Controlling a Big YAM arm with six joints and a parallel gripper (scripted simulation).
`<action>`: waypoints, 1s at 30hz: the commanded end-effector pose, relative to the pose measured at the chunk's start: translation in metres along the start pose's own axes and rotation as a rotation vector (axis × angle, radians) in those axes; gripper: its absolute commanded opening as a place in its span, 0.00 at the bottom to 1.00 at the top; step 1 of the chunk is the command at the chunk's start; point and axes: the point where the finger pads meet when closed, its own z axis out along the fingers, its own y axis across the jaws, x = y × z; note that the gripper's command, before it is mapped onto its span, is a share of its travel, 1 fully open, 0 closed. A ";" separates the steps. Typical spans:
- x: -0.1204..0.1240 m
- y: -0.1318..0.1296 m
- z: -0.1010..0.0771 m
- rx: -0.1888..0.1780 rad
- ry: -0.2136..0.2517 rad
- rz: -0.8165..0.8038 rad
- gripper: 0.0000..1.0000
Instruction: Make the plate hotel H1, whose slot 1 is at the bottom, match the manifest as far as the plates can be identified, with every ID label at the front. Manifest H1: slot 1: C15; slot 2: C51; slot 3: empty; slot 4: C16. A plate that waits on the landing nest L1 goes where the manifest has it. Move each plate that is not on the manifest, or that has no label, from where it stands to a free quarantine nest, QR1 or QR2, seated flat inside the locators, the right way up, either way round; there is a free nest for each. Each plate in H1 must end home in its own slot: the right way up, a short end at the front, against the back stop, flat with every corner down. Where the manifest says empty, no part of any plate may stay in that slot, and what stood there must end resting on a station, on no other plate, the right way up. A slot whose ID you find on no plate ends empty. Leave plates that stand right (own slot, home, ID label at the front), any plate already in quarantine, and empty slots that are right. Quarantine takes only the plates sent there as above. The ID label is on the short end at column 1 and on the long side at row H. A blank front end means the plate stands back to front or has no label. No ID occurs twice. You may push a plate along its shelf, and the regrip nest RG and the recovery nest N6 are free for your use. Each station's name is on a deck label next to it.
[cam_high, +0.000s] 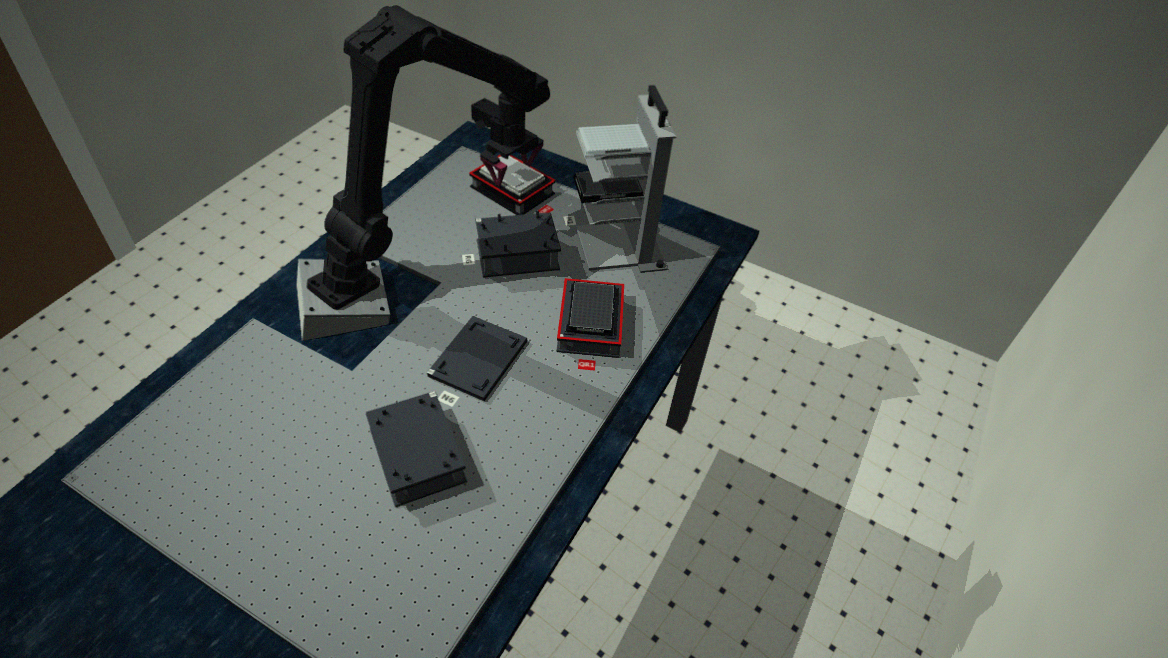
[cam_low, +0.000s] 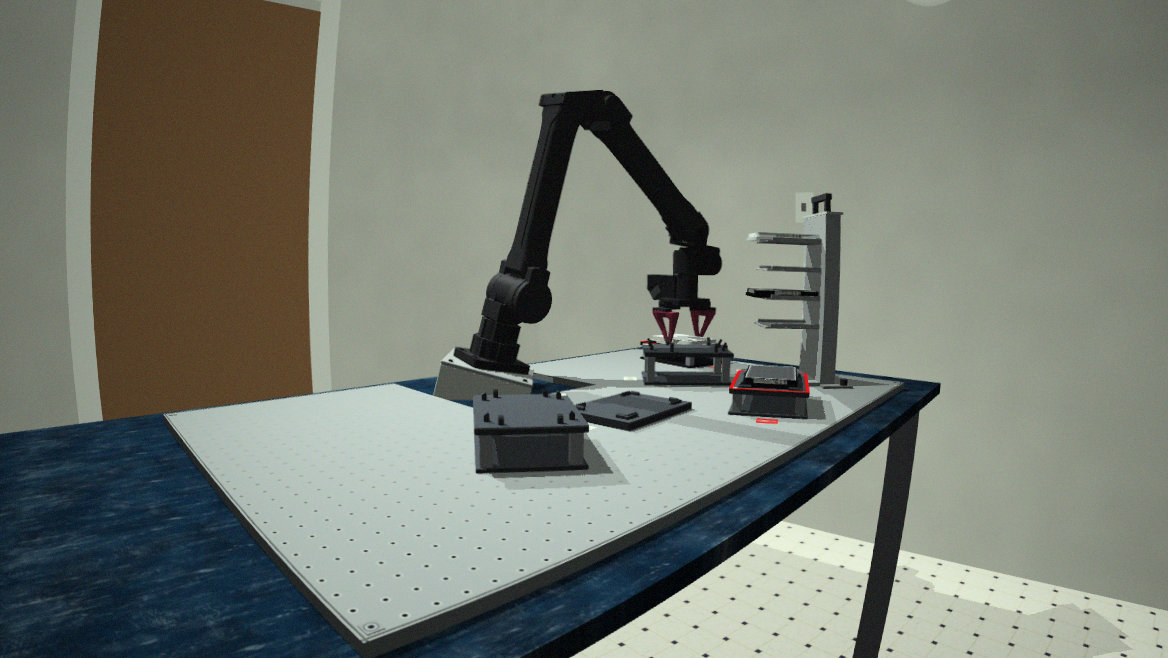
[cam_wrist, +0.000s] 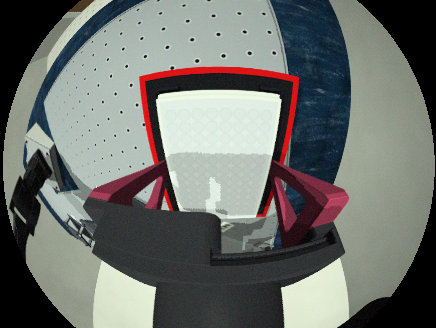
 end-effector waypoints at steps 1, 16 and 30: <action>0.001 -0.015 -0.015 0.042 -0.007 0.004 1.00; -0.003 -0.023 -0.071 0.079 -0.013 0.008 1.00; -0.003 -0.011 -0.095 0.055 -0.010 0.005 1.00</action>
